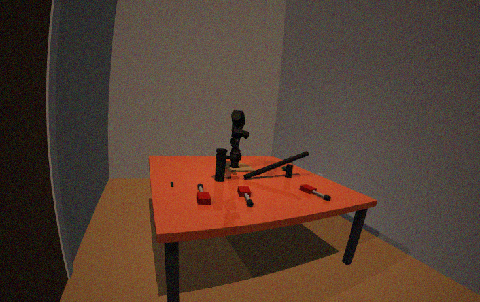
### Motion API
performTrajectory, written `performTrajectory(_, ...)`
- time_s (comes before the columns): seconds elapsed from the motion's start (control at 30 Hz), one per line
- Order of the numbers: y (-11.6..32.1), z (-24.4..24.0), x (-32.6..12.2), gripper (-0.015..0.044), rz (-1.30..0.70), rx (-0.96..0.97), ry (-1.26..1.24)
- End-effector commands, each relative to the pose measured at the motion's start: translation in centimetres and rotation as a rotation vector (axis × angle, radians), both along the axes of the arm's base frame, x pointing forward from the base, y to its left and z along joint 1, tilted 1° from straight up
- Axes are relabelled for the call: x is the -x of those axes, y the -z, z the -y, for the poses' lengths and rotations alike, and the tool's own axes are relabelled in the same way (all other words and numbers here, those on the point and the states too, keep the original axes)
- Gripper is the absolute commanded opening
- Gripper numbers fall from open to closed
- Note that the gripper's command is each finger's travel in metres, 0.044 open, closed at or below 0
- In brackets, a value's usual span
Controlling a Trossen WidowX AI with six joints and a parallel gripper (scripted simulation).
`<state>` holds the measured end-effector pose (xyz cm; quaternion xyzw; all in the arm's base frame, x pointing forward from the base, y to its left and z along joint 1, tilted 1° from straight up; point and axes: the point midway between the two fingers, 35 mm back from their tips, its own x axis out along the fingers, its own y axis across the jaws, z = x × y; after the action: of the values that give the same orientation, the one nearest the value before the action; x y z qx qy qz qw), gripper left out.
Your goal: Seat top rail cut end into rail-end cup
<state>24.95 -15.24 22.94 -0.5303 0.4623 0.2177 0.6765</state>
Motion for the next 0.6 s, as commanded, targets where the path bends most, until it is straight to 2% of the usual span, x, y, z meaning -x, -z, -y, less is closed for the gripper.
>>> performTrajectory(0.0,1.9,-0.1,0.1,0.0440,-0.009,-0.004,-0.011)
performTrajectory(0.57,3.8,0.3,-0.9,0.0440,-0.008,-0.004,-0.011)
